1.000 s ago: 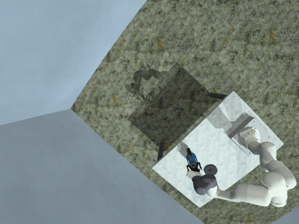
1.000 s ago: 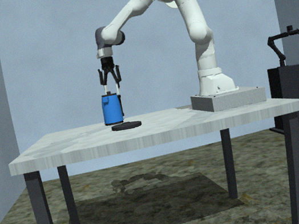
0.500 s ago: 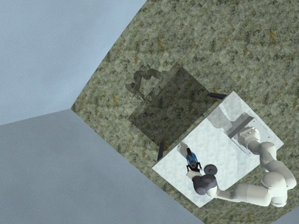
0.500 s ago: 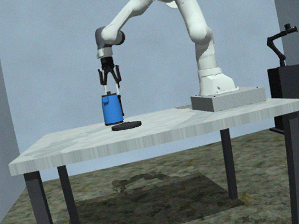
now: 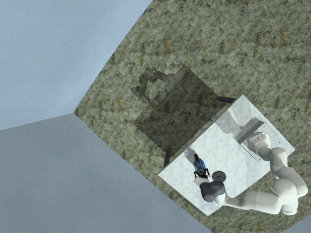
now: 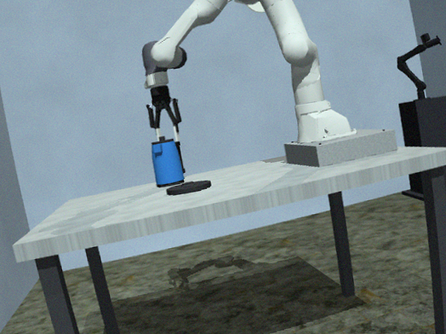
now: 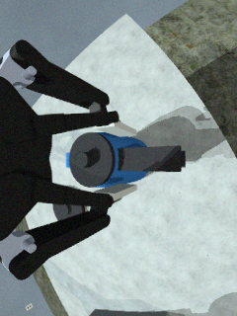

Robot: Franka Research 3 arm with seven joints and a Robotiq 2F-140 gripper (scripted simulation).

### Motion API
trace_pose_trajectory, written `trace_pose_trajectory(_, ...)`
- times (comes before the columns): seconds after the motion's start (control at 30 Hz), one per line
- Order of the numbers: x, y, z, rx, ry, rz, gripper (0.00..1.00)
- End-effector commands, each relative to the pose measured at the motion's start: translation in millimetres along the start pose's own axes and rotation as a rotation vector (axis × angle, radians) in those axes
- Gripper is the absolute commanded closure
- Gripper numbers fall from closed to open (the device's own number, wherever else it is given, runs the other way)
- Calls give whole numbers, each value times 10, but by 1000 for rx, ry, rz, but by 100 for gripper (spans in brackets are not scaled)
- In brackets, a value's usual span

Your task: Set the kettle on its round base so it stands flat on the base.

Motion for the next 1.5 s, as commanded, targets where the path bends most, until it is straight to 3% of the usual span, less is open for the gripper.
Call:
trace_pose_trajectory(0.0, 47, -7, 16, -1, 2, -4, 53)
trace_pose_trajectory(0.43, 342, -9, 16, -1, 2, -4, 53)
trace_pose_trajectory(0.7, 425, -9, 16, -1, 2, -4, 53)
trace_pose_trajectory(1.47, 446, -9, 15, -1, 2, -4, 53)
Point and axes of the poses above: the point where the finger pads meet when closed, its own x axis out along the fingers, its own y axis across the jaws, z = x × y, the point moved 8 cm from there along -x, back along the fingers, and after that the axes turned 2 degrees about x, right-handed, at the moved point
